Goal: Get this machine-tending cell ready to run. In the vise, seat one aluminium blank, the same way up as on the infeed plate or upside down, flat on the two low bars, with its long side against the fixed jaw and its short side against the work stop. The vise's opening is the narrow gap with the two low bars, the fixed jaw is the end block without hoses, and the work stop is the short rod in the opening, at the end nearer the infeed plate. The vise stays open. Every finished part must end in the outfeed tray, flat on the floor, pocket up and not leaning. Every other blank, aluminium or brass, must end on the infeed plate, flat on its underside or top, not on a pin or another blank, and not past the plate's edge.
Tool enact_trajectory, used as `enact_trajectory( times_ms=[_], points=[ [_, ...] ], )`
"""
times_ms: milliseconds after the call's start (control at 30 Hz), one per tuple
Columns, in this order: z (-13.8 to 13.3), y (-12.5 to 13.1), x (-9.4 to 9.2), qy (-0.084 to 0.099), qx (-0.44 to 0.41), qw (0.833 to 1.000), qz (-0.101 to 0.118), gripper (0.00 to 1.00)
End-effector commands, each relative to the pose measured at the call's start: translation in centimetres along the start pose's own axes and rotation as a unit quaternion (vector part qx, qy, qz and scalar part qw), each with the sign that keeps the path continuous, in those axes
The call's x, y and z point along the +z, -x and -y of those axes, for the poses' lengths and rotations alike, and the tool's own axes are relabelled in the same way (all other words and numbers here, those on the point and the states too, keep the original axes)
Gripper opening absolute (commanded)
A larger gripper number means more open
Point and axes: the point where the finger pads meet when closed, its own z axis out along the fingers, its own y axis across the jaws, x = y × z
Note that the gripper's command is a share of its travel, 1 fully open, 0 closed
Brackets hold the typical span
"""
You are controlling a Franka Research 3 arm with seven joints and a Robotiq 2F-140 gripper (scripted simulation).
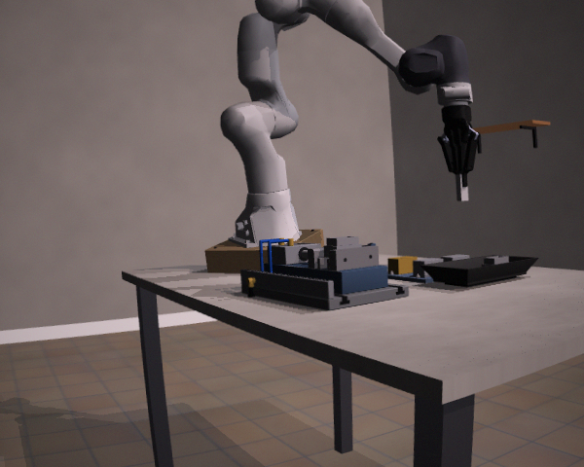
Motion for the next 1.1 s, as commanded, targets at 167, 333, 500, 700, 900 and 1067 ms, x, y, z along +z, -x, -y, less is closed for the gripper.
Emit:
enact_trajectory(
  times_ms=[167, 333, 500, 700, 900, 1067],
  points=[
    [-0.4, -0.1, -1.0, 0.006, -0.008, 1.000, -0.003, 0.00],
    [-0.4, -0.1, -1.1, 0.006, -0.008, 1.000, -0.003, 0.00],
    [0.6, 0.1, -1.2, 0.006, -0.009, 1.000, -0.002, 0.00],
    [8.5, 0.5, -1.6, 0.007, -0.011, 1.000, 0.001, 0.00],
    [15.4, -0.6, -1.0, 0.006, -0.008, 1.000, -0.003, 0.00],
    [16.0, -0.8, -0.9, 0.006, -0.008, 1.000, -0.003, 0.00]
  ],
)
